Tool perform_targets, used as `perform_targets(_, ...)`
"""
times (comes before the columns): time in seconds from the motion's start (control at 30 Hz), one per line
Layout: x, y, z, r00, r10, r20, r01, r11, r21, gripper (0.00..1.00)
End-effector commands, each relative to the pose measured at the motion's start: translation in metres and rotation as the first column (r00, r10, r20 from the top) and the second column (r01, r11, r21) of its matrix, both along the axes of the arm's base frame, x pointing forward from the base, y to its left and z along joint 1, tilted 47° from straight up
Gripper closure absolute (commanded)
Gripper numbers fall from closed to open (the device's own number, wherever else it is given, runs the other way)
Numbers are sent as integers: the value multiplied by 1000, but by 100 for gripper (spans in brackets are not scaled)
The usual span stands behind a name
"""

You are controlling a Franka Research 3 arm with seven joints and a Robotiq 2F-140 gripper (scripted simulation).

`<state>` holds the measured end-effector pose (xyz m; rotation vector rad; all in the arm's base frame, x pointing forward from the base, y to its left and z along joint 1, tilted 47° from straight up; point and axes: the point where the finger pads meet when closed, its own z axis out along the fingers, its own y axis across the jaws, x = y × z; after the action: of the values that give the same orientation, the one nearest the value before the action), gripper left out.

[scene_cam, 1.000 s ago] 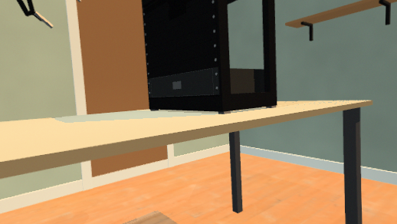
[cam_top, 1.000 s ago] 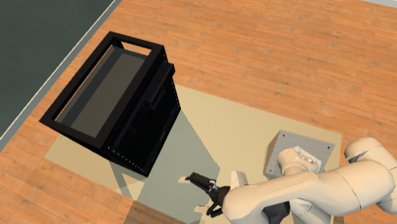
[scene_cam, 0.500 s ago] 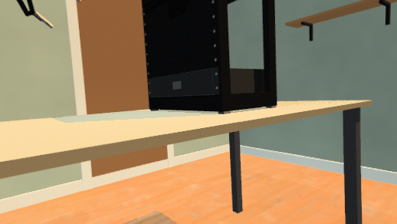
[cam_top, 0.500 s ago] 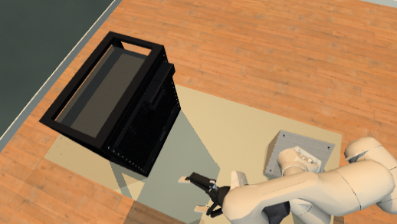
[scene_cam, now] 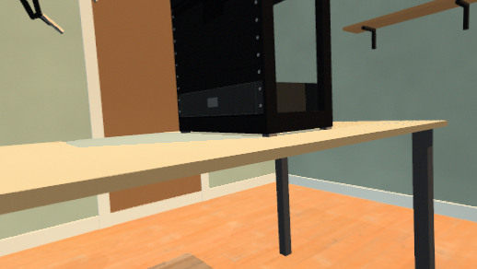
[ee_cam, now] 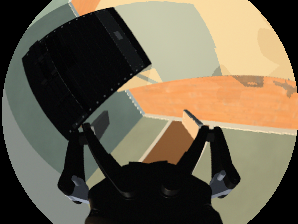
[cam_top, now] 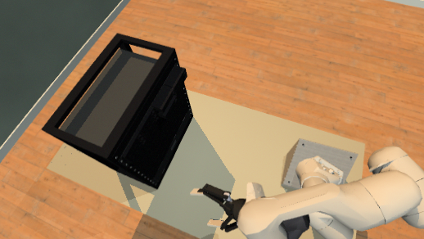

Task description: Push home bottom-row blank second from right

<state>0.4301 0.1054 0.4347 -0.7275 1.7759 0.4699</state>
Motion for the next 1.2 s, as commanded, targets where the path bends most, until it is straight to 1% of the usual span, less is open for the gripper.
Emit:
perform_targets(0.0, 0, 0, 0, 1000, 0, 0, 0, 1000, 0, 0)
perform_targets(0.77, 0, 0, 0, 1000, 0, -1, 0, 1000, 0, 0)
perform_targets(1.17, 1, 3, -6, 1000, 4, -16, -4, 1000, 3, 0)
